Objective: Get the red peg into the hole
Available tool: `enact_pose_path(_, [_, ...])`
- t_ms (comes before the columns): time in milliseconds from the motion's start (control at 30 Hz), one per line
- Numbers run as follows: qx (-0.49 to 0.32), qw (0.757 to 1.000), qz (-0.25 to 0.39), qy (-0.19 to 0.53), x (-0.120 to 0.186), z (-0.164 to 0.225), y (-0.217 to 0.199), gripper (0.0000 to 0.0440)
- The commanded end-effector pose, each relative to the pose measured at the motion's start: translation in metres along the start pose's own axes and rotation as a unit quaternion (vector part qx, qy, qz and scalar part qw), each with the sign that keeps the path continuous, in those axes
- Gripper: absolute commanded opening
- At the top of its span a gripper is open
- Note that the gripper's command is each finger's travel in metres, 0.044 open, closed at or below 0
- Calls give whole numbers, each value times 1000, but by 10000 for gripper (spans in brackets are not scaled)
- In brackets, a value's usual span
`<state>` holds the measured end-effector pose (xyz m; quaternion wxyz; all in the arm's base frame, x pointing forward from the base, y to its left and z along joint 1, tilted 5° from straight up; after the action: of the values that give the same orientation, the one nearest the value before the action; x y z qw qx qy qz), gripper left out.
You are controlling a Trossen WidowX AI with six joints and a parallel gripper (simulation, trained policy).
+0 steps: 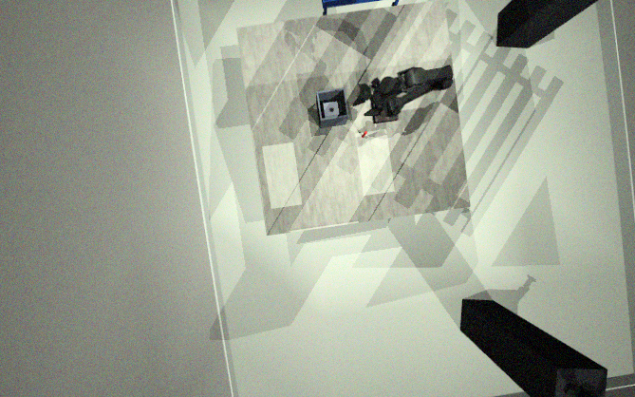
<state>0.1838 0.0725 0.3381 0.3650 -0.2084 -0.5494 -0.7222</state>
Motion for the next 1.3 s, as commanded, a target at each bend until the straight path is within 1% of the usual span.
enact_pose_path(0, [-5,999,50,11,-13,6,-13,438])
enact_pose_path(333, [14,986,164,20,-38,21,-45,440])
enact_pose_path(700, [61,960,273,8,-62,27,-79,438])
enact_pose_path(1000, [101,934,341,-6,-79,24,-105,436])
enact_pose_path(1267, [132,914,384,-17,-92,20,-124,434])
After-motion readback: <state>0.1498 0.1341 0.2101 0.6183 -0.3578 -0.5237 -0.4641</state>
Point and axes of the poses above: the point midway between the two fingers, 35 mm back from their tips, its own x axis back along the fingers, its own y axis across the jaws, z = x × y, the point moved 7 cm from there along x, back along the fingers, and after that the axes turned 6 degrees about x, right-handed, at the moved point
